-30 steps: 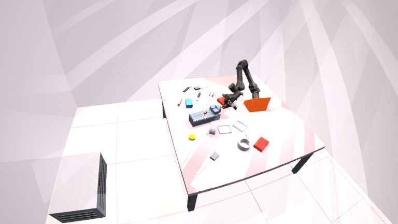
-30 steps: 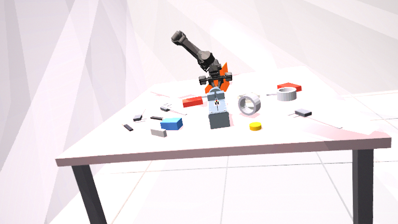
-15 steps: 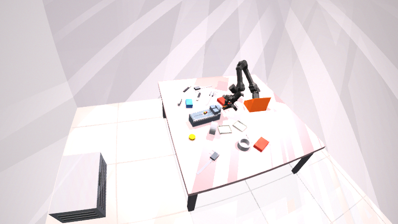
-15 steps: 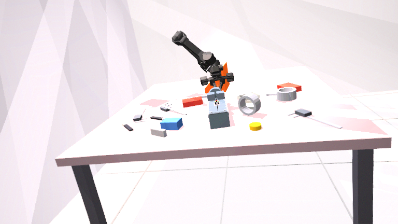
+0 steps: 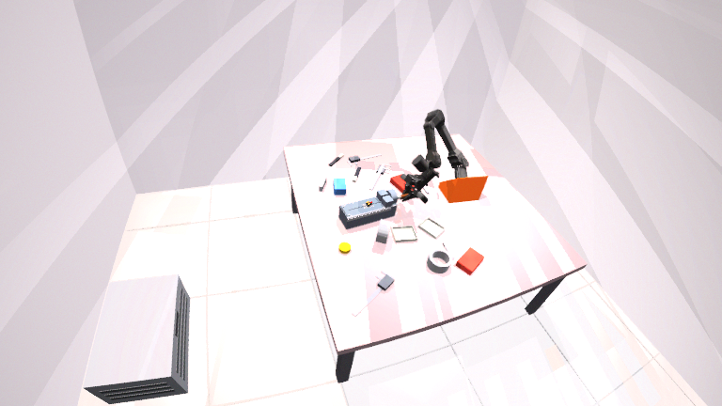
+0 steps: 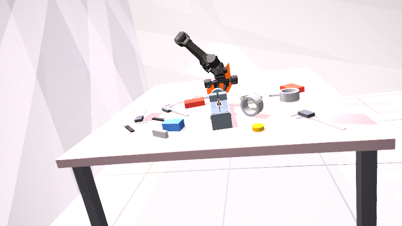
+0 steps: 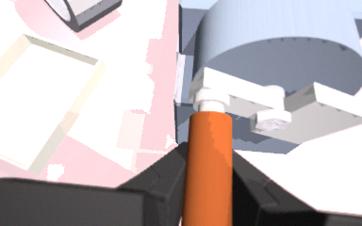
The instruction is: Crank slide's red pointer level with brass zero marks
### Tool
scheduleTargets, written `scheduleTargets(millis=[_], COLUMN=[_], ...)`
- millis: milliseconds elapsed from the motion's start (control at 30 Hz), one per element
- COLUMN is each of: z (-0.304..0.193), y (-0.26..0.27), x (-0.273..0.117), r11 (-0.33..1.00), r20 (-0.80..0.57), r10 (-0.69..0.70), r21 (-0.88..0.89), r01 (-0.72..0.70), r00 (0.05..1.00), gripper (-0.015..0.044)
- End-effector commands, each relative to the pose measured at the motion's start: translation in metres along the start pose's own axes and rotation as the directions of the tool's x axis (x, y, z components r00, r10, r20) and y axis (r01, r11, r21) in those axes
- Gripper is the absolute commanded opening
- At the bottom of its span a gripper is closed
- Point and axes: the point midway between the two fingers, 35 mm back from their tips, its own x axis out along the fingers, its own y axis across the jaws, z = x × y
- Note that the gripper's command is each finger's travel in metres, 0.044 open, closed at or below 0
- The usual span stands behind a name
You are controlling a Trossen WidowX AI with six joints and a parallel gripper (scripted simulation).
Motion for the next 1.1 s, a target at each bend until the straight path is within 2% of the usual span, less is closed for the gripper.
scheduleTargets(millis=[0, 1067], z=[-0.006, -0.029], y=[0.004, -0.016], x=[0.006, 0.029], r11=[1.0, 1.0], r20=[-0.008, -0.009], r10=[0.013, 0.011], r21=[-0.005, -0.007], r01=[-0.013, -0.011], r00=[1.0, 1.0], gripper=[0.0, 0.0])
